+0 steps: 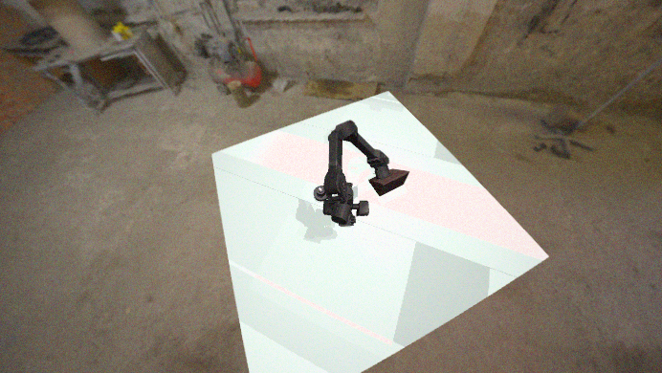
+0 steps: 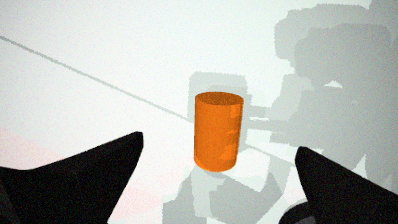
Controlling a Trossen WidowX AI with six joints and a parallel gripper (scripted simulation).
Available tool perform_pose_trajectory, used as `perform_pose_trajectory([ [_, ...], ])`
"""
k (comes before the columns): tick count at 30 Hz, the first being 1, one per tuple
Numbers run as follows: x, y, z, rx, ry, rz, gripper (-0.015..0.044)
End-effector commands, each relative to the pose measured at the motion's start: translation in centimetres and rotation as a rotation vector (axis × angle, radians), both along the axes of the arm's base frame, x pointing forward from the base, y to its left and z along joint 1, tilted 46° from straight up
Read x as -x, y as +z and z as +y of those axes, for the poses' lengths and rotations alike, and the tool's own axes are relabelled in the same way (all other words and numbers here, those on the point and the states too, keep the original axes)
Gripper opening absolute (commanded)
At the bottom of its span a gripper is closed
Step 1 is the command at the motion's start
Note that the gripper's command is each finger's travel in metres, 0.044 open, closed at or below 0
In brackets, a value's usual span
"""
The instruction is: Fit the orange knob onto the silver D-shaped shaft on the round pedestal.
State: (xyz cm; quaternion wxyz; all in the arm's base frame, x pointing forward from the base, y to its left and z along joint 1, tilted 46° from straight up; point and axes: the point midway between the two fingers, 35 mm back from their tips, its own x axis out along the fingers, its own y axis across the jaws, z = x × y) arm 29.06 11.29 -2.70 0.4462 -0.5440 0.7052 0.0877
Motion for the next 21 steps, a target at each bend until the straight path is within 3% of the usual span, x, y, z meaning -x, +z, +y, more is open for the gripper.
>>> perform_pose_trajectory([
  [1,-0.1,0.3,-0.4,0.026,0.02,0.026,0.044],
  [21,0.4,-2.5,-2.8,0.026,0.019,0.027,0.044],
])
